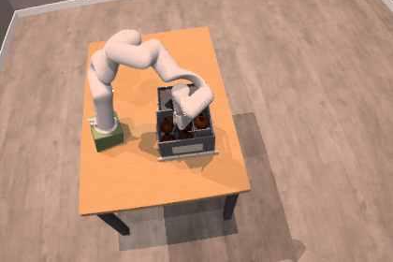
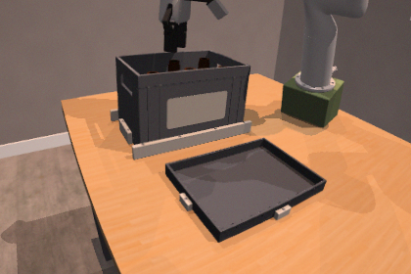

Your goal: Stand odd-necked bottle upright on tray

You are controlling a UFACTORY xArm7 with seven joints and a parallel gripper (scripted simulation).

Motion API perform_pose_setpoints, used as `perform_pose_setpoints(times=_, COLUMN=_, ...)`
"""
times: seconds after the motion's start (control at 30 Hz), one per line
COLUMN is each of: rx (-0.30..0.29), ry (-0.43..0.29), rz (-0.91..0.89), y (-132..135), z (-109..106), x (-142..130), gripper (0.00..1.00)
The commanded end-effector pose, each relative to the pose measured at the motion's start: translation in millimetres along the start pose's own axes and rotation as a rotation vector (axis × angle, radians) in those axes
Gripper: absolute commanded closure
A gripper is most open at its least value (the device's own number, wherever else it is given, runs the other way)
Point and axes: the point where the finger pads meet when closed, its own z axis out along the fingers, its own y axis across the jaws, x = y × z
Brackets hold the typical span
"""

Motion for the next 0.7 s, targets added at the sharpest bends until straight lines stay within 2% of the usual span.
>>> perform_pose_setpoints(times=0.0, rx=-0.002, ry=-0.002, rz=0.000, y=0.1, z=3.8, x=-1.0, gripper=0.35)
perform_pose_setpoints(times=0.67, rx=-0.002, ry=-0.002, rz=0.000, y=0.1, z=9.8, x=-1.0, gripper=0.35)
